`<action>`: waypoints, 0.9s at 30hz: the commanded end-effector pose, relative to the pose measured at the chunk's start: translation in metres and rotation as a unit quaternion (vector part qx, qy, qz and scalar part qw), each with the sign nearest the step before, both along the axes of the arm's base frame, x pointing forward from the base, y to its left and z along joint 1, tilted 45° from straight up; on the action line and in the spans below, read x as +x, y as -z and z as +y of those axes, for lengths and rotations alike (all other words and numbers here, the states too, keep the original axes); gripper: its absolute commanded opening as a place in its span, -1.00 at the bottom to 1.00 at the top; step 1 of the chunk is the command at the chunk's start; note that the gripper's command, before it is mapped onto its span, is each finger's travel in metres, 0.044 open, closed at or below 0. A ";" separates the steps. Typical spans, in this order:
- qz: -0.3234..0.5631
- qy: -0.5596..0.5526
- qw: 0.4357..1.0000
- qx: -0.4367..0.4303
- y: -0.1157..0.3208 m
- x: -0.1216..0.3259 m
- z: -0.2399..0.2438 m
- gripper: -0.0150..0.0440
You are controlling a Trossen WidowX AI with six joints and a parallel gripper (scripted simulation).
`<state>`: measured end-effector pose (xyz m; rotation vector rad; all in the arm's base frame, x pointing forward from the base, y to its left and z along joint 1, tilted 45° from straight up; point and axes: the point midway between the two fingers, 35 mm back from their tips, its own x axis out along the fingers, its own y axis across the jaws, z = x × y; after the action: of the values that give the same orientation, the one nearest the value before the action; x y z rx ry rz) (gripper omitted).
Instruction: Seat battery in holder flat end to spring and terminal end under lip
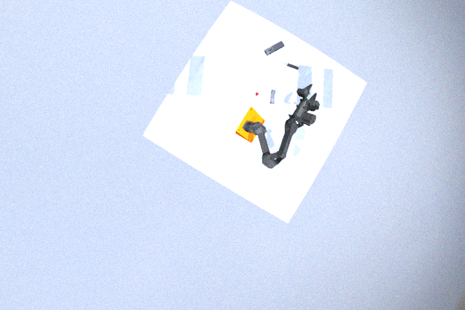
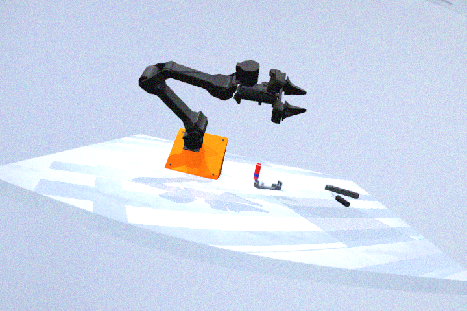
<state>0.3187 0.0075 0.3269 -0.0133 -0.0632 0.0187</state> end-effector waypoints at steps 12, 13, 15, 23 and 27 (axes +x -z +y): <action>0.422 0.080 0.903 0.035 0.185 0.031 0.044 -0.20; 0.454 0.094 0.886 0.025 0.199 0.026 0.047 -0.29; 0.513 0.123 0.850 -0.002 0.226 0.015 0.052 -0.47; 0.654 0.250 0.690 -0.184 0.288 -0.041 0.056 -0.49; 0.666 0.284 0.640 -0.257 0.293 -0.054 0.056 -0.49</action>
<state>0.2685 0.0644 0.0333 -0.5148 1.4535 -0.5558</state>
